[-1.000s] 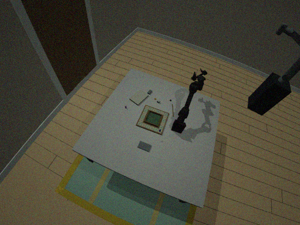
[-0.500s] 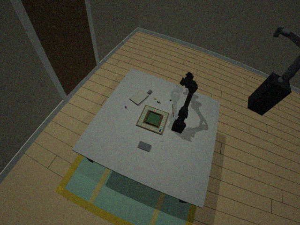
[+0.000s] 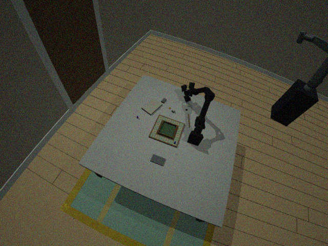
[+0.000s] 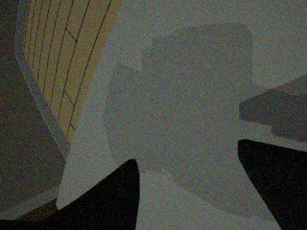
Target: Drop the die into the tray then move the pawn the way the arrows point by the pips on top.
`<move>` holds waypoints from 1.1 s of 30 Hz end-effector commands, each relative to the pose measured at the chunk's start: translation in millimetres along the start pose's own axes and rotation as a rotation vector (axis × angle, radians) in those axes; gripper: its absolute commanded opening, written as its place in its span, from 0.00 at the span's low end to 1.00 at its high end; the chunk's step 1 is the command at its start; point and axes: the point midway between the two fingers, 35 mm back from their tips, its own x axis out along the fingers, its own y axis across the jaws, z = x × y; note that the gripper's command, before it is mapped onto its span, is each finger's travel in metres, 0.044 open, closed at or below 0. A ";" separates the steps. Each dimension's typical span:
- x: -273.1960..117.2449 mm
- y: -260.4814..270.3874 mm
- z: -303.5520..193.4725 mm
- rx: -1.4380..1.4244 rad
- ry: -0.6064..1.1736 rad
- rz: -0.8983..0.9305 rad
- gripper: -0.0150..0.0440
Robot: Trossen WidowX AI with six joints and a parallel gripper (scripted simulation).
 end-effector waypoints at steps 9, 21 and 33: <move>-62.9 -68.5 -165.3 -1.153 0.464 -0.344 0.72; -120.3 -94.2 -207.2 -1.829 0.707 -0.363 0.72; -108.7 -103.5 -208.4 -1.830 0.707 -0.363 0.72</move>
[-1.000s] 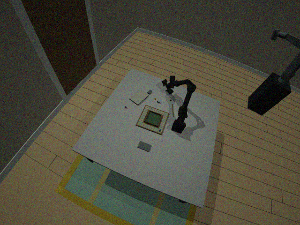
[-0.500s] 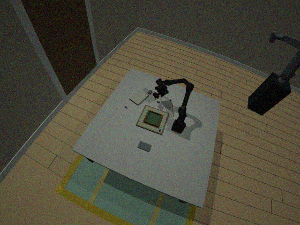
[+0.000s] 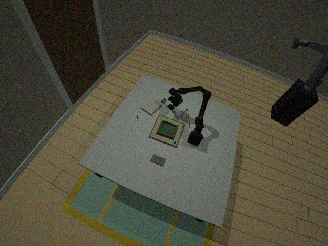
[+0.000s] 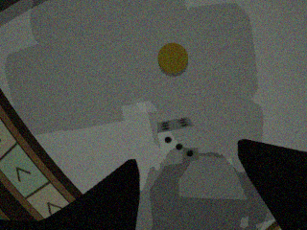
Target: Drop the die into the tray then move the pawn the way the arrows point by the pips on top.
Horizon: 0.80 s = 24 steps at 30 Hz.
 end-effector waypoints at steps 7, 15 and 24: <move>14.7 2.1 -3.9 -0.014 0.016 -0.001 0.72; 27.6 2.2 -4.0 -0.014 0.016 -0.002 0.72; 41.6 2.0 -4.7 -0.014 0.016 -0.003 0.72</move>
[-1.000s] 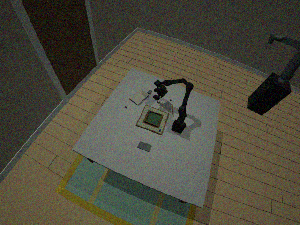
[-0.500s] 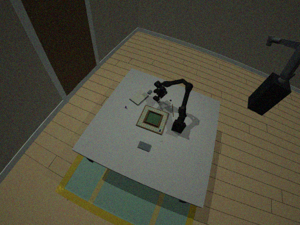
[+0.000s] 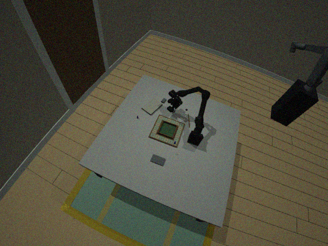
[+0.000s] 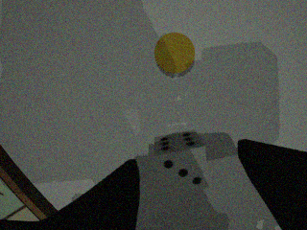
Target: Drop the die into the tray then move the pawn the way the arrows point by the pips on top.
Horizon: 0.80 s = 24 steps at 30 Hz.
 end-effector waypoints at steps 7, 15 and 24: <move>9.0 4.0 -3.5 -0.013 0.011 0.008 0.54; 9.0 4.0 -3.5 -0.013 0.011 0.008 0.42; -13.0 5.9 -0.4 -0.013 0.015 0.014 0.25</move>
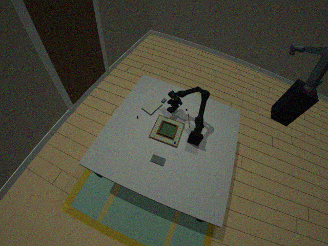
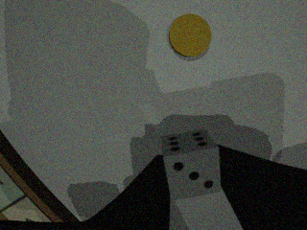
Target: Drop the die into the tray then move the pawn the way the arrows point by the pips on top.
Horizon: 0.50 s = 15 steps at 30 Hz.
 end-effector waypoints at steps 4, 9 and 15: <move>-43.7 1.0 5.9 0.011 -0.012 0.004 0.25; -78.4 0.9 3.3 0.011 -0.012 0.004 0.25; -114.3 -2.1 -3.2 0.010 -0.015 0.000 0.25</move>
